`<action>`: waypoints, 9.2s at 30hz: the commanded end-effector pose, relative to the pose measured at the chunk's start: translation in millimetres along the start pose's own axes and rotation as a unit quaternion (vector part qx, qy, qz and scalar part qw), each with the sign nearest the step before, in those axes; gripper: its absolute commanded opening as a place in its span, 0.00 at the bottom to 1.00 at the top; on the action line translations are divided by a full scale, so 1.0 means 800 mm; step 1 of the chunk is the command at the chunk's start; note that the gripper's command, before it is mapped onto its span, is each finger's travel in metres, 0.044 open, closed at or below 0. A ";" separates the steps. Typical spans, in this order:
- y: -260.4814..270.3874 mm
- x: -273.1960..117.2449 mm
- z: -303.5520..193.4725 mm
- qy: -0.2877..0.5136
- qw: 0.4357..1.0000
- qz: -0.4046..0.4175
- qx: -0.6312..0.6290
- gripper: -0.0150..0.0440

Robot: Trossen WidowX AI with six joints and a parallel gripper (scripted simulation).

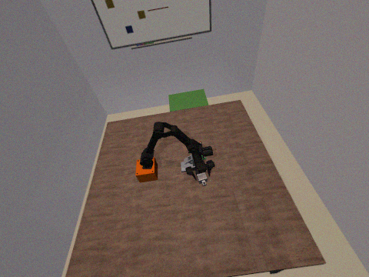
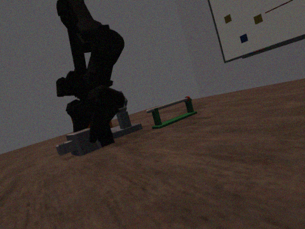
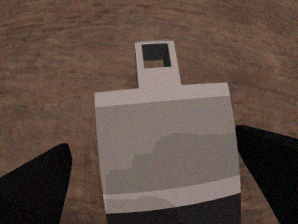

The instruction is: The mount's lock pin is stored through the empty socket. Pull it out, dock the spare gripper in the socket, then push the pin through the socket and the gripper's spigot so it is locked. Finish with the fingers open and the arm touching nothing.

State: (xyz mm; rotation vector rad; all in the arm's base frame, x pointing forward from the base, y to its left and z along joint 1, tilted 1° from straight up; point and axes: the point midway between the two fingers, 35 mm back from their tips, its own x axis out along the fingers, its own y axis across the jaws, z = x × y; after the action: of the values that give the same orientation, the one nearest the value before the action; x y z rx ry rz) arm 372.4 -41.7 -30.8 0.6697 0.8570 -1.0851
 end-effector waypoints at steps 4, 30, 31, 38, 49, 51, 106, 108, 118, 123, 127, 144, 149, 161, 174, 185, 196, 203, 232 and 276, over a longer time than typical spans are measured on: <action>-0.005 0.014 -0.009 0.000 1.000 -0.004 -0.002 1.00; -0.001 -0.002 0.002 0.000 1.000 -0.004 -0.001 0.30; 0.000 -0.008 0.005 0.000 1.000 -0.004 -0.001 0.25; 0.004 -0.047 0.029 0.000 1.000 -0.004 -0.001 0.25; -0.002 -0.111 0.064 0.000 1.000 -0.004 -0.001 0.25; -0.003 -0.115 0.066 0.000 1.000 -0.004 -0.001 0.25; -0.119 -0.104 -0.017 0.384 0.914 0.004 -0.133 0.25; -0.123 -0.107 -0.020 0.402 0.906 0.012 -0.135 0.25; -0.139 -0.130 -0.036 0.490 0.860 0.065 -0.130 0.25; -0.144 -0.144 -0.042 0.530 0.834 0.097 -0.118 0.25; -0.147 -0.155 -0.046 0.560 0.811 0.128 -0.106 0.25; -0.146 -0.203 -0.041 0.635 0.721 0.275 -0.029 0.25; -0.144 -0.215 -0.035 0.643 0.697 0.318 0.004 0.25; -0.135 -0.209 -0.036 0.638 0.696 0.329 0.006 0.25; -0.124 -0.193 -0.043 0.635 0.698 0.332 0.004 0.25; -0.113 -0.180 -0.048 0.635 0.698 0.332 0.005 0.25; -0.102 -0.166 -0.053 0.635 0.698 0.331 0.005 0.25; -0.095 -0.157 -0.057 0.635 0.698 0.331 0.005 0.25; -0.094 -0.152 -0.061 0.636 0.700 0.325 0.005 0.70; -0.149 -0.228 -0.030 0.652 0.687 0.318 0.026 1.00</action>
State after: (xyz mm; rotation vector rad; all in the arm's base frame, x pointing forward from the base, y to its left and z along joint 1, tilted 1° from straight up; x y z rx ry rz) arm 218.7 24.2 100.6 1.7083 1.5922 0.2009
